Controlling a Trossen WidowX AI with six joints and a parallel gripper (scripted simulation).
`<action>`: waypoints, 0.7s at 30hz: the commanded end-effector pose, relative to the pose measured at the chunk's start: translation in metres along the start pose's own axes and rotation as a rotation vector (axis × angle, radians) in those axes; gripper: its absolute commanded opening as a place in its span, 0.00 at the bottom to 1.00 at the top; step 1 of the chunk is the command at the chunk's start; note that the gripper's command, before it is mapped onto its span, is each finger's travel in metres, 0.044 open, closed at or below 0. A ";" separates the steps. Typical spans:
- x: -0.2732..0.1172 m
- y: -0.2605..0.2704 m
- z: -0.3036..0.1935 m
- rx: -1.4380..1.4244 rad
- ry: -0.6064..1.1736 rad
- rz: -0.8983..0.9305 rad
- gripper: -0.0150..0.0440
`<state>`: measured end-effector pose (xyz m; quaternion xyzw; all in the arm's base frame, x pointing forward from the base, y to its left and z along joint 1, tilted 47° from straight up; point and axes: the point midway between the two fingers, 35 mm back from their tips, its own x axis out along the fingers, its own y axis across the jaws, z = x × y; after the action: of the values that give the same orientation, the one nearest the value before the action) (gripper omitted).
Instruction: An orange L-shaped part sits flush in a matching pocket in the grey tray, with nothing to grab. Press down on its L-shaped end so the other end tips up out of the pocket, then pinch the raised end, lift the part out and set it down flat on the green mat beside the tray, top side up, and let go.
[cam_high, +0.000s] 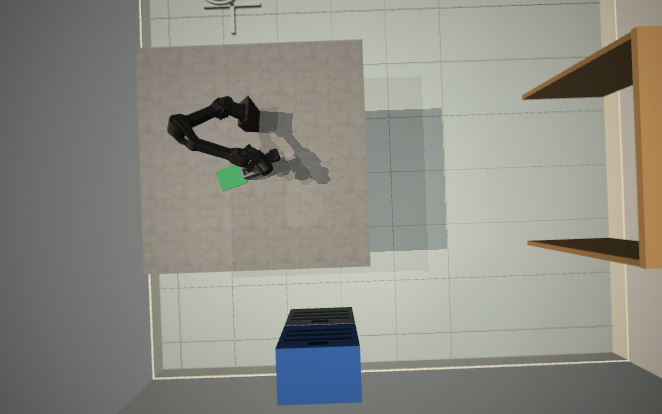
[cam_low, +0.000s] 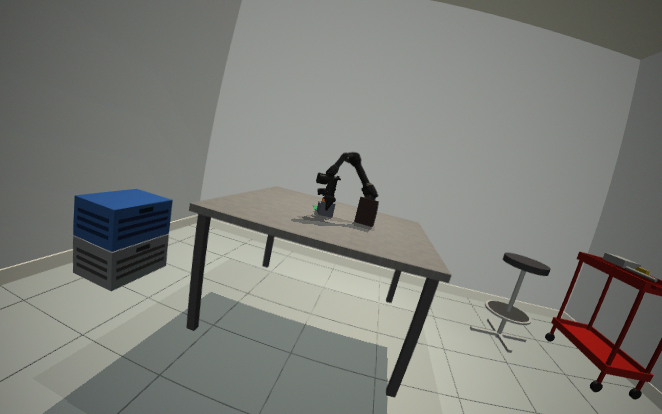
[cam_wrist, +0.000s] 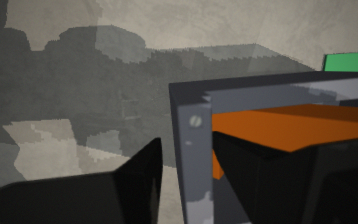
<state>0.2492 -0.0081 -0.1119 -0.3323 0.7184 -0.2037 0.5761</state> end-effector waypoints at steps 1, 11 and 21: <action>-0.004 0.004 -0.001 0.001 0.004 0.001 0.56; -0.053 0.007 0.003 -0.002 0.008 0.004 0.56; -0.106 0.000 0.003 -0.001 -0.014 0.007 0.56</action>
<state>0.2647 0.0680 -0.0384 -0.3309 0.7156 -0.1992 0.5820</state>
